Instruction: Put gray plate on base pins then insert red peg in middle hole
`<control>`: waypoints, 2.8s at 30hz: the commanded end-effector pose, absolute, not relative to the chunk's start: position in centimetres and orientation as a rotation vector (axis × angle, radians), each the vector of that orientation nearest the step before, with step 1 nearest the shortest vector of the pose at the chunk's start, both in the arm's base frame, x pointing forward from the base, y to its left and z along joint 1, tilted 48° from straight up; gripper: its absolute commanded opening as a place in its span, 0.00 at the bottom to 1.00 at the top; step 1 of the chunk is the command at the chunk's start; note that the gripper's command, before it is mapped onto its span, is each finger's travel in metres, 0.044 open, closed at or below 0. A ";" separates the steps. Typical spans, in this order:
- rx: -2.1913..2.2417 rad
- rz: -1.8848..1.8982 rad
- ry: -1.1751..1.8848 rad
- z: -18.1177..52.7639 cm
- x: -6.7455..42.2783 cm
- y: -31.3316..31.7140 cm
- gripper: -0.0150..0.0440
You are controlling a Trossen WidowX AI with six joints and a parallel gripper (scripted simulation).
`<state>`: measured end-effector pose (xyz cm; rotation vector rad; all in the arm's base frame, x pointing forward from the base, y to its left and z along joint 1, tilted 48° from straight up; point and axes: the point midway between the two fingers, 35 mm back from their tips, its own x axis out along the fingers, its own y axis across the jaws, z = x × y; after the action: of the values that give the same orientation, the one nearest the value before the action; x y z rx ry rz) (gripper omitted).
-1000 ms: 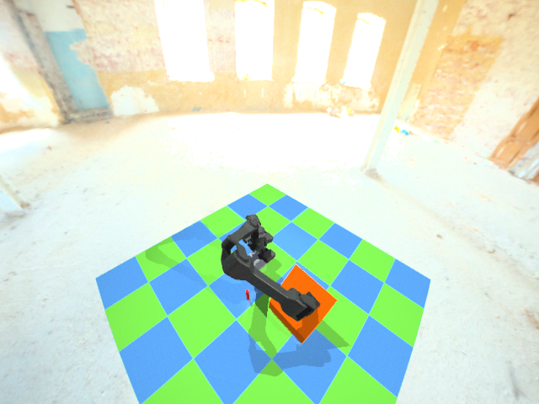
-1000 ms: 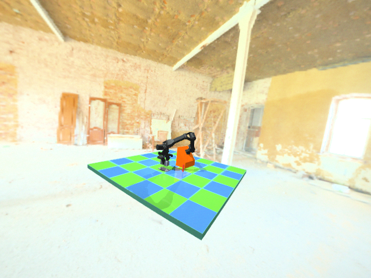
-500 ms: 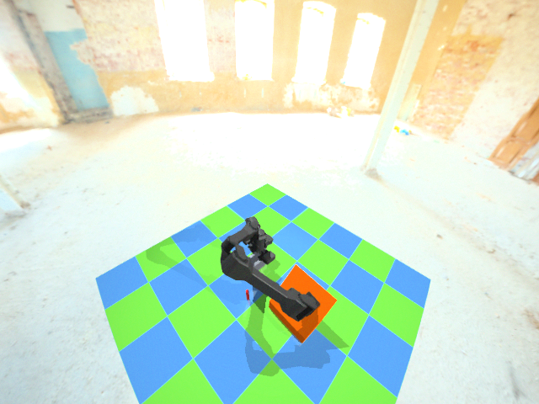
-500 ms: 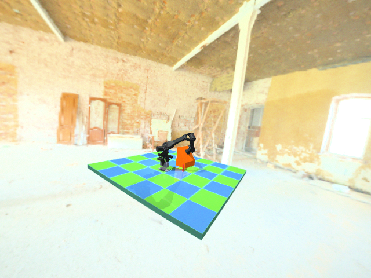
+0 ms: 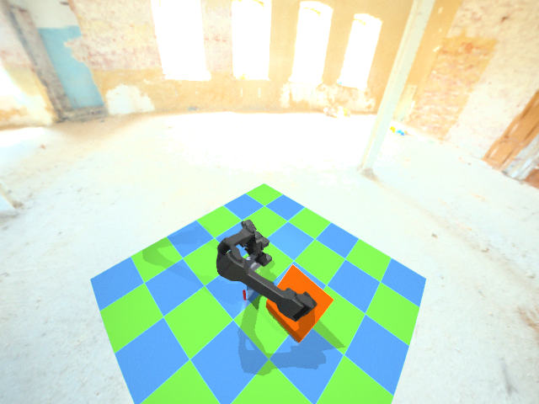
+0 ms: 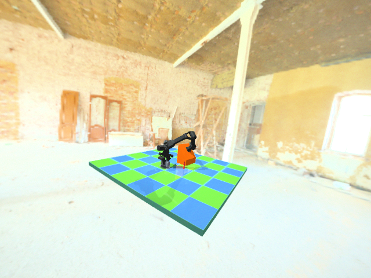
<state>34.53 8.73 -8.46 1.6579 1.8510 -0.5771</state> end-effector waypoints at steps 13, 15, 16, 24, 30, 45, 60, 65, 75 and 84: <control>1.658 -0.576 1.851 -8.5 34.5 8.8 0.48; 1.658 -0.576 1.851 -8.5 34.5 8.8 0.57; 1.658 -0.576 1.851 -8.5 34.5 8.8 0.61; 1.658 -0.576 1.851 -8.5 34.5 8.8 0.97; 1.657 -0.577 1.851 -8.4 34.6 8.6 1.00; 1.655 -0.584 1.853 -1.0 35.6 -0.2 1.00; 1.418 -0.239 1.835 9.4 26.8 8.2 1.00; 1.337 -0.117 1.824 11.2 22.5 10.3 1.00; 1.334 -0.113 1.823 9.6 22.0 11.5 1.00; 1.336 -0.111 1.824 8.1 21.8 13.2 1.00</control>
<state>22.13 12.27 8.78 1.3332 1.8153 -0.1130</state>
